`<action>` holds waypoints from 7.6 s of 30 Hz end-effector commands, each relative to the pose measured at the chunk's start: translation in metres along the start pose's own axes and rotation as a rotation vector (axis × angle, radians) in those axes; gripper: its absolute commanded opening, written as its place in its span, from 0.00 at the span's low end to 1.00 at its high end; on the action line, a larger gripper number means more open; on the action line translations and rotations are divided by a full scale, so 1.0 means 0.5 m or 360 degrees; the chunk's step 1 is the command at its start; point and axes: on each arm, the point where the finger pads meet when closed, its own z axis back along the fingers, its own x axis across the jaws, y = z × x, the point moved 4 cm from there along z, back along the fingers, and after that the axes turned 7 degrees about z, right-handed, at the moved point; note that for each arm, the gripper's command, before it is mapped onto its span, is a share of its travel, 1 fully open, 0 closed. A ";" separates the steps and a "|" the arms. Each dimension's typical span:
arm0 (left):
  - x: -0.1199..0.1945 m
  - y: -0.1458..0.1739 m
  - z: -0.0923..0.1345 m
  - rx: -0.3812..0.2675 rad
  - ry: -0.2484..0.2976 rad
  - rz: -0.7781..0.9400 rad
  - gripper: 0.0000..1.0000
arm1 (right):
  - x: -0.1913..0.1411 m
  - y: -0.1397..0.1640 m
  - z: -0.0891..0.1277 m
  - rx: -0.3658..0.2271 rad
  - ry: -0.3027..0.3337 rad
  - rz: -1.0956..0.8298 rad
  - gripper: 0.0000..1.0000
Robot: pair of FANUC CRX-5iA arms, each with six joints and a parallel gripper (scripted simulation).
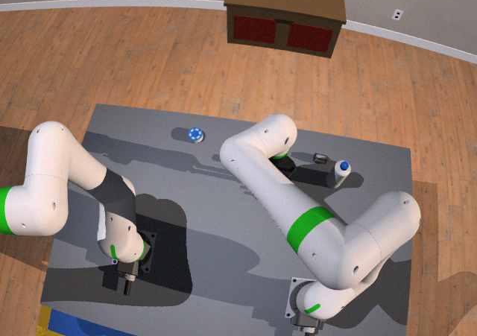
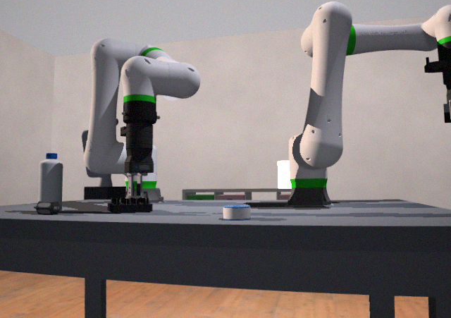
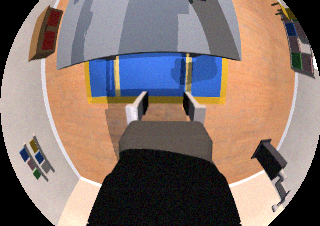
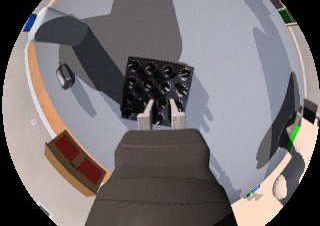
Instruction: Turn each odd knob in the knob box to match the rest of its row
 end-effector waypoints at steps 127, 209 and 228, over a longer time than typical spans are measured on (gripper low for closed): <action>0.000 0.000 0.002 -0.0003 0.0001 0.0000 1.00 | -0.001 -0.001 -0.020 -0.0002 0.0001 -0.0698 0.46; 0.000 0.000 0.002 -0.0003 0.0001 0.0000 1.00 | 0.031 0.092 0.276 -0.0002 0.0001 -0.0698 1.00; 0.000 0.000 0.002 -0.0003 0.0001 0.0000 1.00 | 0.098 0.187 0.276 -0.0002 0.0001 -0.0698 1.00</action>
